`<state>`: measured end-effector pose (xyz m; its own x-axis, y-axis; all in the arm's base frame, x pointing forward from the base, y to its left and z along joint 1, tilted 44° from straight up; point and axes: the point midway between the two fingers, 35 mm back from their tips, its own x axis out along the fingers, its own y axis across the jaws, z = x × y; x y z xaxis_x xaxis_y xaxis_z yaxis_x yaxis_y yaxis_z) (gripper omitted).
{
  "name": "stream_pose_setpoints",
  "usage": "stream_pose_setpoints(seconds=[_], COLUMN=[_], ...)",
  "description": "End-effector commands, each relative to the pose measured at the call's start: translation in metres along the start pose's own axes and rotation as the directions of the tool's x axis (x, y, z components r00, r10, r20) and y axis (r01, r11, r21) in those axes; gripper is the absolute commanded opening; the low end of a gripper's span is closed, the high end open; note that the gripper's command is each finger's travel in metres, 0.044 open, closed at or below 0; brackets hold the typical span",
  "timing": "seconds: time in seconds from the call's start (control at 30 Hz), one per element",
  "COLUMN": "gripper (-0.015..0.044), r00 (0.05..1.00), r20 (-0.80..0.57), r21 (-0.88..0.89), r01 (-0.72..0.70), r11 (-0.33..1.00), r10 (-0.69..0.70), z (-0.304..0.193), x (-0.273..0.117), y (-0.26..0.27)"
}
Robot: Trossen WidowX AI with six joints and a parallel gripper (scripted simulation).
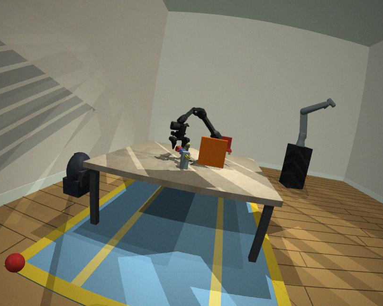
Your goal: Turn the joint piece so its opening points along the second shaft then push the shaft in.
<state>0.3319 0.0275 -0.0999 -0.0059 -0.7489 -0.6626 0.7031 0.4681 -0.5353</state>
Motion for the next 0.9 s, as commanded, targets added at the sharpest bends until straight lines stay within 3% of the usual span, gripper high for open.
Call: stream_pose_setpoints(seconds=[0.0, 0.7, 0.87], gripper=[0.0440, 0.0440, 0.0309], r00=[1.000, 1.000, 1.000], r20=[-0.007, -0.006, -0.006], r21=[0.007, 0.007, 0.007], r01=[0.009, 0.011, 0.011], r11=[1.000, 1.000, 1.000], r10=[-0.009, -0.011, -0.011], z=[-0.007, -0.007, -0.007], x=[0.004, 0.034, 0.034], y=[-0.002, -0.002, -0.002])
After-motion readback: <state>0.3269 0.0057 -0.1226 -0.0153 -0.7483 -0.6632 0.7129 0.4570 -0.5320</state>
